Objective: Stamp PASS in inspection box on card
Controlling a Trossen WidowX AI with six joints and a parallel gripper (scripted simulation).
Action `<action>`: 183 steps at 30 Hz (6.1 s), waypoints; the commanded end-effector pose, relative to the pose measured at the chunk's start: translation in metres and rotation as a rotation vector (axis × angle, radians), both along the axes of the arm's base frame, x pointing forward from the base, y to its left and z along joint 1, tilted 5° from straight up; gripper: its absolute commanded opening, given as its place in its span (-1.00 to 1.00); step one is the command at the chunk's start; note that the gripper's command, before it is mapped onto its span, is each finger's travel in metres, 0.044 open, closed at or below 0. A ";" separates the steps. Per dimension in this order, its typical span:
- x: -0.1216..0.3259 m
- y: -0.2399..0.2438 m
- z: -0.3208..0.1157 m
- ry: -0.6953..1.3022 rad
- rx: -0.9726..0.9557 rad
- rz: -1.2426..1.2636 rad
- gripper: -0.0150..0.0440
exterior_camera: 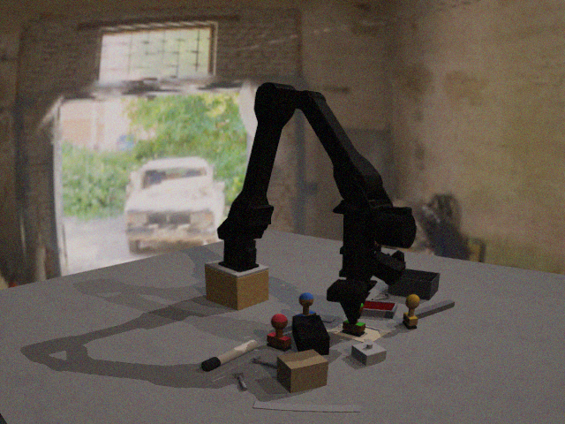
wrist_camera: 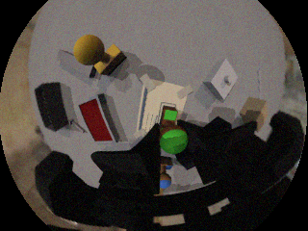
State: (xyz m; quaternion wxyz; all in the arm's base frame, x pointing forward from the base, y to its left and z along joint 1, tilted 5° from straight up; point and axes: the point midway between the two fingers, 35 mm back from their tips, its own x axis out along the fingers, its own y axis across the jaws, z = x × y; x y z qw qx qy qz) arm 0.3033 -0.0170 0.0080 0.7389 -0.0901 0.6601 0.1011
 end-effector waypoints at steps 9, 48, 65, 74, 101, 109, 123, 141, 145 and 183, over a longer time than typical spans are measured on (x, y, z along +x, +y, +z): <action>0.001 0.001 -0.001 -0.004 0.004 0.006 -0.49; 0.000 0.000 0.022 -0.005 0.004 0.006 -0.49; -0.002 0.000 0.050 -0.005 0.004 0.006 -0.49; -0.005 0.000 0.064 -0.005 0.004 0.006 -0.49; 0.043 -0.119 0.076 -0.008 -0.004 0.000 -0.49; 0.045 -0.120 0.068 -0.008 -0.004 0.000 -0.49; 0.049 -0.121 0.045 -0.008 -0.004 0.000 -0.49; 0.051 -0.120 0.016 -0.008 -0.004 0.000 -0.49; 0.051 -0.120 0.010 -0.008 -0.004 0.000 -0.49; 0.038 -0.120 0.127 -0.008 -0.005 0.000 0.41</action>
